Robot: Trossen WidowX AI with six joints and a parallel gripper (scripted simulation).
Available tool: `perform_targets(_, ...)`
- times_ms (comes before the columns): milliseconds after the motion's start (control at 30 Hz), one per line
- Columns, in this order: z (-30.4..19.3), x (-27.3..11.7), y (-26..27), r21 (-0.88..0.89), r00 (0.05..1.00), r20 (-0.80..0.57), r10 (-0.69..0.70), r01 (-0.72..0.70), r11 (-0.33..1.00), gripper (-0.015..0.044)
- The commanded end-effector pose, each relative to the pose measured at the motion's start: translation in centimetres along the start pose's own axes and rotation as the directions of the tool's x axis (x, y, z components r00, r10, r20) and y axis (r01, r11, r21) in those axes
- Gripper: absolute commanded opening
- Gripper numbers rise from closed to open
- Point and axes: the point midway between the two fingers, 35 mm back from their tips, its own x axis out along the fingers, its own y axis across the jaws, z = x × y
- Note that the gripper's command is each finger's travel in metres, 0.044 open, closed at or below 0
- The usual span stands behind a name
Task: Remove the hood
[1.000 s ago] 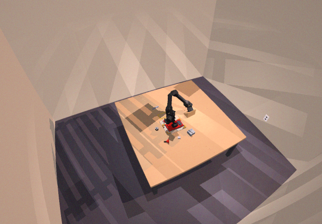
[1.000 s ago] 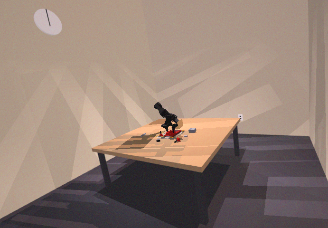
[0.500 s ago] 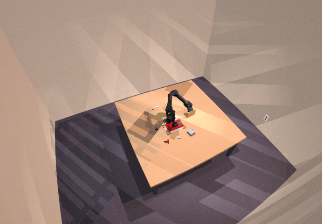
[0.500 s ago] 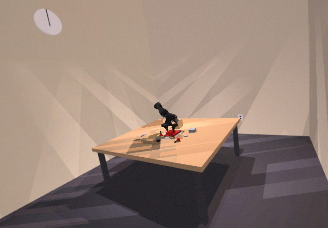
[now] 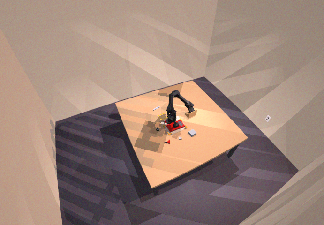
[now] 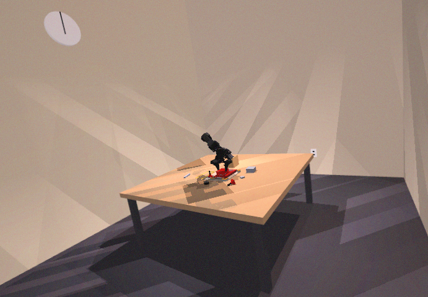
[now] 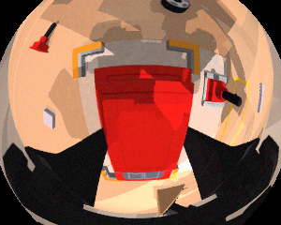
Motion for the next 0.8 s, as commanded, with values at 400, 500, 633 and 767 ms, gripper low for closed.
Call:
perform_targets(400, 0.1, -1.4, 0.0, 0.008, 1.000, 0.004, 0.008, -0.008, 1.000, 0.0000)
perform_targets(500, 0.1, -1.6, 0.0, 0.008, 1.000, 0.004, 0.008, -0.008, 1.000, 0.0000)
perform_targets(633, 0.1, -2.0, 0.0, 0.007, 1.000, 0.004, 0.008, -0.008, 1.000, 0.0000)
perform_targets(767, 0.2, -3.1, 0.1, 0.007, 1.000, 0.004, 0.009, -0.009, 1.000, 0.0000)
